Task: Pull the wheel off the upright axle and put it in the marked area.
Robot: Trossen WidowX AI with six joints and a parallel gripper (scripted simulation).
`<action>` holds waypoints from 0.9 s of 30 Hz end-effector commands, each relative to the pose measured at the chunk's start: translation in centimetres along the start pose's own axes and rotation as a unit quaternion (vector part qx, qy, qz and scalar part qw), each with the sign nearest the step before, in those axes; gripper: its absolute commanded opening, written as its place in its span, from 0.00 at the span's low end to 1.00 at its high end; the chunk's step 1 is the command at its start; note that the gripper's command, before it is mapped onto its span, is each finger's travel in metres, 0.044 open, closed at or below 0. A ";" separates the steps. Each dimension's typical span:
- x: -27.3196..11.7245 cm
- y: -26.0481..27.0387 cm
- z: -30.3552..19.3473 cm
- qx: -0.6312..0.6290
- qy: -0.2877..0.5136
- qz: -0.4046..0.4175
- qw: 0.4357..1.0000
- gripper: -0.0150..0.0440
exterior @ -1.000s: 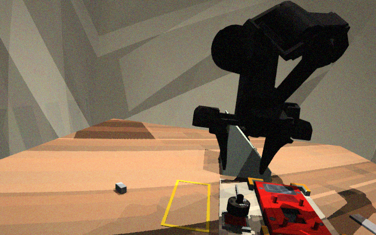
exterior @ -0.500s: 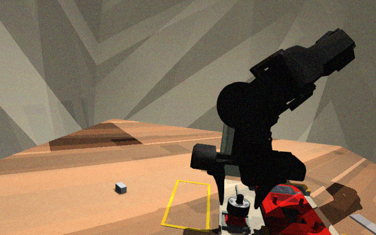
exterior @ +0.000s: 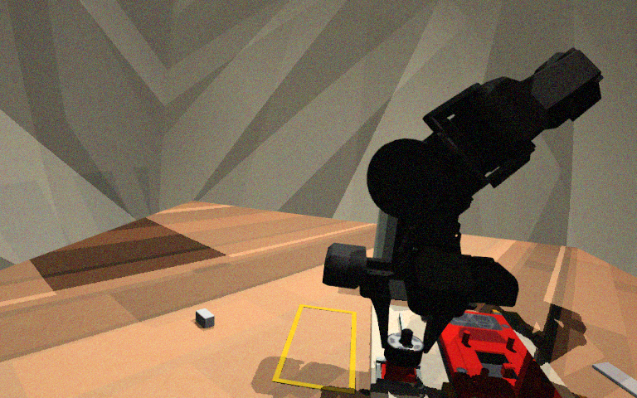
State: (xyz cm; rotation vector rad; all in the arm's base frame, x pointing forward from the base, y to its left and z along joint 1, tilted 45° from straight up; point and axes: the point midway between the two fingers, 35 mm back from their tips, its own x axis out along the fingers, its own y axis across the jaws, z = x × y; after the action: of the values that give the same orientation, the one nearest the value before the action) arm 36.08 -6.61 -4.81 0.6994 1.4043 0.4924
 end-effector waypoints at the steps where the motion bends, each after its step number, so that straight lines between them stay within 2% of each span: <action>1: -0.1 0.0 0.0 -0.001 0.001 0.000 1.000 0.25; 27: -0.9 0.0 0.0 0.000 0.000 0.000 1.000 0.25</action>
State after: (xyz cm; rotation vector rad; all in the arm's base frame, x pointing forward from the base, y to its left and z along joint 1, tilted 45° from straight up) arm 36.04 -6.87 -4.42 0.7009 1.4067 0.4958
